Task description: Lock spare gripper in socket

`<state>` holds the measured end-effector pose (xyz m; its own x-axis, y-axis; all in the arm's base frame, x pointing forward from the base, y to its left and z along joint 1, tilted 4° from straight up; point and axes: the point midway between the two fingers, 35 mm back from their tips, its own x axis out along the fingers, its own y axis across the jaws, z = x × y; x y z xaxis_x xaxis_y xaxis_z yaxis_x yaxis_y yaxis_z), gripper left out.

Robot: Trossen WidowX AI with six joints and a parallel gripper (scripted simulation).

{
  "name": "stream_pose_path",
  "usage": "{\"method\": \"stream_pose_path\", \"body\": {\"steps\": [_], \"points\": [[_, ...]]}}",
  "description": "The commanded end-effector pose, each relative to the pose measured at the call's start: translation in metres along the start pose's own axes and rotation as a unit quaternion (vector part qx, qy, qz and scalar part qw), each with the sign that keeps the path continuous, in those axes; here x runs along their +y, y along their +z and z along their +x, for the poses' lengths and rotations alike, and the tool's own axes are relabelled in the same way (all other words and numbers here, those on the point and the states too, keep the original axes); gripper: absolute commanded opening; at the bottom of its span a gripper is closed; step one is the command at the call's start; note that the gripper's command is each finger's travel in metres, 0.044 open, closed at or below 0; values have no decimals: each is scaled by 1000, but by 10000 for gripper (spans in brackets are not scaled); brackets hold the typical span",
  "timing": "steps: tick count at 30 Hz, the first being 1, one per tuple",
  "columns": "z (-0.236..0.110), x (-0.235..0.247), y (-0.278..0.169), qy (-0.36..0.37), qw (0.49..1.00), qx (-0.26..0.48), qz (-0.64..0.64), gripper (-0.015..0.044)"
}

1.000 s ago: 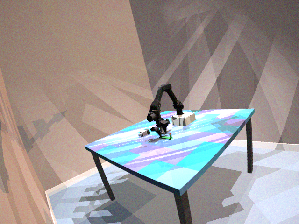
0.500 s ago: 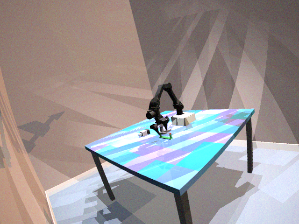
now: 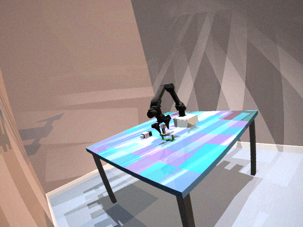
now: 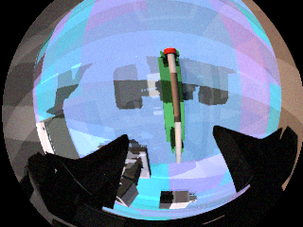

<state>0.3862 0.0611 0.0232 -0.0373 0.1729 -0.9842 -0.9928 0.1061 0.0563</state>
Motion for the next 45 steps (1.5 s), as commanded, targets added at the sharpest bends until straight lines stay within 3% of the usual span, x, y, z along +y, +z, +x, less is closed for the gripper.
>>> {"method": "stream_pose_path", "body": {"steps": [1, 24, 33, 37, 41, 45], "points": [[-11, 1, 1, -1, 1000, 0, 0, 440], [-40, 3, 3, 12, 1000, 2, 6, 440], [-93, 6, 9, 11, 1000, 2, 6, 440], [-98, 7, 9, 11, 1000, 2, 6, 440], [-85, -12, -34, -41, 987, -13, 153, 440], [-83, -25, -101, -114, 926, -44, 356, 440]]}}
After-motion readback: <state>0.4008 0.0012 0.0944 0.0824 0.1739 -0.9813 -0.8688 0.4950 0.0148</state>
